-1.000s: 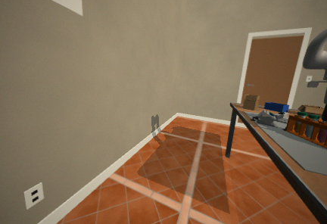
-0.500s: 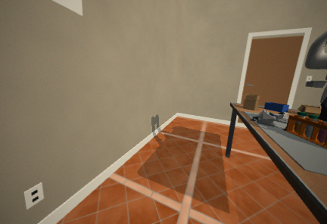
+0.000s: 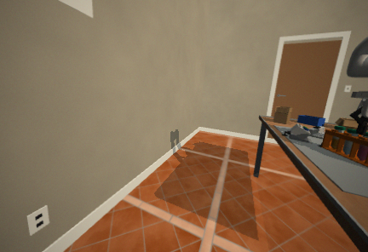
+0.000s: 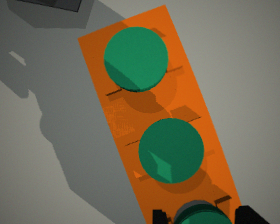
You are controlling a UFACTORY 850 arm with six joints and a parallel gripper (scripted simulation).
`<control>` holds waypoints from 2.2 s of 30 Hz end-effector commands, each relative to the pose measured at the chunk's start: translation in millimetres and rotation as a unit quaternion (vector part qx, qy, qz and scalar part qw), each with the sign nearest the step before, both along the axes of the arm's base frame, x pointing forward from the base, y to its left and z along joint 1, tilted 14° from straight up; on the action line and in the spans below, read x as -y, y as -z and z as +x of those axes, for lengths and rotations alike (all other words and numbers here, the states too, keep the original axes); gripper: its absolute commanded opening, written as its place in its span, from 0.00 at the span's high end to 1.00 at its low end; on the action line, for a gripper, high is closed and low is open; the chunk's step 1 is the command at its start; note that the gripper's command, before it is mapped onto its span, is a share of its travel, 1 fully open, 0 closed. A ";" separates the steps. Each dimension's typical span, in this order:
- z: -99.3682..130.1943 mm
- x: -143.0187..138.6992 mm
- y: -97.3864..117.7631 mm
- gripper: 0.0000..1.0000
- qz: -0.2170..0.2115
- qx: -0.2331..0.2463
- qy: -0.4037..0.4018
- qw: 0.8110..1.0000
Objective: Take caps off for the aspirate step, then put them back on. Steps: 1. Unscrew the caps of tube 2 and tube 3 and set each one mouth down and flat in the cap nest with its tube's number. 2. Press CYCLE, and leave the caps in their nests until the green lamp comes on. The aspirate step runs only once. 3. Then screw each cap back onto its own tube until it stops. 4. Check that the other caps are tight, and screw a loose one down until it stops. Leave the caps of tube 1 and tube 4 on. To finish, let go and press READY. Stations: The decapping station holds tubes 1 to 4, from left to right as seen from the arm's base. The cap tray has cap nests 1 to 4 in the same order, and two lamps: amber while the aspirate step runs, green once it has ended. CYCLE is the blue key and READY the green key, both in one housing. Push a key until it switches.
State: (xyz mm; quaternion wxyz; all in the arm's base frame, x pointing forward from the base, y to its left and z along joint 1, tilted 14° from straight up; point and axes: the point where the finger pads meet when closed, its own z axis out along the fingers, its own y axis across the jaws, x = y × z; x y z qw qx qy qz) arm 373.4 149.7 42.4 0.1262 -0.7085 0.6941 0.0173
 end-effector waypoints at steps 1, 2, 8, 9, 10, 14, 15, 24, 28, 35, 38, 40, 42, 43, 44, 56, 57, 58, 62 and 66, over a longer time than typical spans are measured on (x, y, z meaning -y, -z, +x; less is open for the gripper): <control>0.7 -0.1 -0.5 0.54 0.026 -0.052 0.126 0.990; 0.7 -0.1 -0.5 0.54 0.027 -0.053 0.129 0.990; 0.6 -0.1 -0.5 0.54 0.036 -0.069 0.203 0.976; 0.6 -0.1 -0.5 0.54 0.036 -0.069 0.203 0.976; 0.6 -0.1 -0.5 0.54 0.036 -0.069 0.203 0.976; 0.7 -0.1 -0.5 0.54 0.036 -0.069 0.203 0.976; 0.6 -0.1 -0.5 0.54 0.036 -0.069 0.203 0.976; 0.6 -0.1 -0.5 1.00 0.036 -0.069 0.203 0.976; 0.6 -0.1 -0.5 1.00 0.036 -0.069 0.203 0.976; 0.7 -0.1 -0.7 1.00 0.021 -0.043 0.083 0.995; 0.7 -0.1 -0.7 1.00 0.011 -0.027 0.010 1.000; 0.7 -0.1 -0.7 1.00 0.005 -0.017 -0.038 0.999; 0.7 -0.1 -0.8 1.00 -0.001 -0.006 -0.086 0.996; 0.7 0.0 -0.8 1.00 -0.005 -0.001 -0.110 0.994; 0.7 0.0 -0.8 1.00 -0.008 0.005 -0.135 0.991; 0.7 0.0 -1.0 1.00 -0.039 0.057 -0.368 0.927; 0.7 0.0 -1.0 1.00 -0.042 0.062 -0.390 0.918; 0.7 0.0 -1.0 1.00 -0.045 0.068 -0.412 0.908; 0.7 0.0 -1.0 1.00 -0.056 0.086 -0.495 0.863; 0.7 0.0 -1.0 1.00 -0.060 0.094 -0.527 0.843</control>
